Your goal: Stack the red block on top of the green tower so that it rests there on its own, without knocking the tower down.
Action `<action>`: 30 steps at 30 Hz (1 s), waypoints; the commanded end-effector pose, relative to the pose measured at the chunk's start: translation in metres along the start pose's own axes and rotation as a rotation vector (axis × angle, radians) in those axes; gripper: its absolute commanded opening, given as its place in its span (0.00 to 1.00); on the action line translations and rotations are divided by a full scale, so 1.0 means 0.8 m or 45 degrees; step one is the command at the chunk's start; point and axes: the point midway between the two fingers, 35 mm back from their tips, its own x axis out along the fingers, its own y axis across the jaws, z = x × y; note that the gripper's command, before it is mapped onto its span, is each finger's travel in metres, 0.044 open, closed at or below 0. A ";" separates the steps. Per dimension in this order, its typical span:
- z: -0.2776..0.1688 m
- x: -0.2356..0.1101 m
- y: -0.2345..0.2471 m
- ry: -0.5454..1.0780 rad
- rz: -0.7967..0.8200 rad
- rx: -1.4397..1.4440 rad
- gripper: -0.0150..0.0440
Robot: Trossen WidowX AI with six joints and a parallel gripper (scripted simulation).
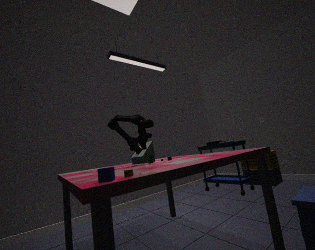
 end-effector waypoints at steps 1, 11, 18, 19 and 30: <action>0.000 -0.003 0.001 -0.001 0.005 0.004 0.25; 0.034 -0.004 -0.015 -0.003 0.005 0.006 0.25; 0.046 0.007 -0.020 -0.003 0.005 0.006 0.25; 0.046 0.014 -0.020 -0.003 0.005 0.007 0.25; 0.045 0.055 -0.020 -0.002 0.004 0.007 0.25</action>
